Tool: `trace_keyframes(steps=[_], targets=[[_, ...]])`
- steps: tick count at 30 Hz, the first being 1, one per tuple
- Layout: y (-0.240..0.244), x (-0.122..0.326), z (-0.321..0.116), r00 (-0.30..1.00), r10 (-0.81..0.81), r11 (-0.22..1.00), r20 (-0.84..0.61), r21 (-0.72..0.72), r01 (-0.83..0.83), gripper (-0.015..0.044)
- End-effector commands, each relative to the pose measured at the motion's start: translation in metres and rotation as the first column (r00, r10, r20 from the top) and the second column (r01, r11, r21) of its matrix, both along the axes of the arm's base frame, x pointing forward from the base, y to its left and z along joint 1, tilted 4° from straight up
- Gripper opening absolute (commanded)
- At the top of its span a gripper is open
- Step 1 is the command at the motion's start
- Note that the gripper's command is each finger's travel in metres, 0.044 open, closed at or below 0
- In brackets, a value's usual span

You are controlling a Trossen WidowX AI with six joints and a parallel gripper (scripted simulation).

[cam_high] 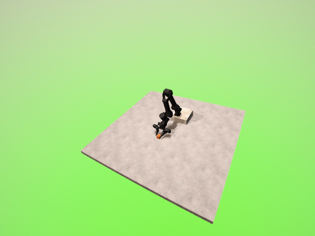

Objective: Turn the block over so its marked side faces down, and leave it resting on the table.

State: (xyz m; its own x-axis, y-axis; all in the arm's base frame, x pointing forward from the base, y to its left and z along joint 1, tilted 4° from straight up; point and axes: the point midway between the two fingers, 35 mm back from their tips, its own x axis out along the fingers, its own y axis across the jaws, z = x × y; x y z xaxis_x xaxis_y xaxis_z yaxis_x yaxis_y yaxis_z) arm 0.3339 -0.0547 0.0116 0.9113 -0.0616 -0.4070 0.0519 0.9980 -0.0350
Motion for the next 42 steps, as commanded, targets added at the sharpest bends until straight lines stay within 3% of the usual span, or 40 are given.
trace_keyframes(steps=[1, 5, 38, 42], targets=[[0.0007, -0.0003, -0.0003, 1.000, 0.002, 1.000, 0.000, 0.006, -0.002, 0.0341], [0.0007, -0.0003, -0.0003, 1.000, 0.002, 1.000, 0.000, 0.006, -0.002, 0.0440], [0.0007, -0.0003, -0.0003, 1.000, 0.002, 1.000, 0.000, 0.006, -0.002, 0.0440], [-0.0016, 0.0087, -0.0008, 0.997, -0.002, 1.000, -0.082, 0.013, 0.003, 0.0440]])
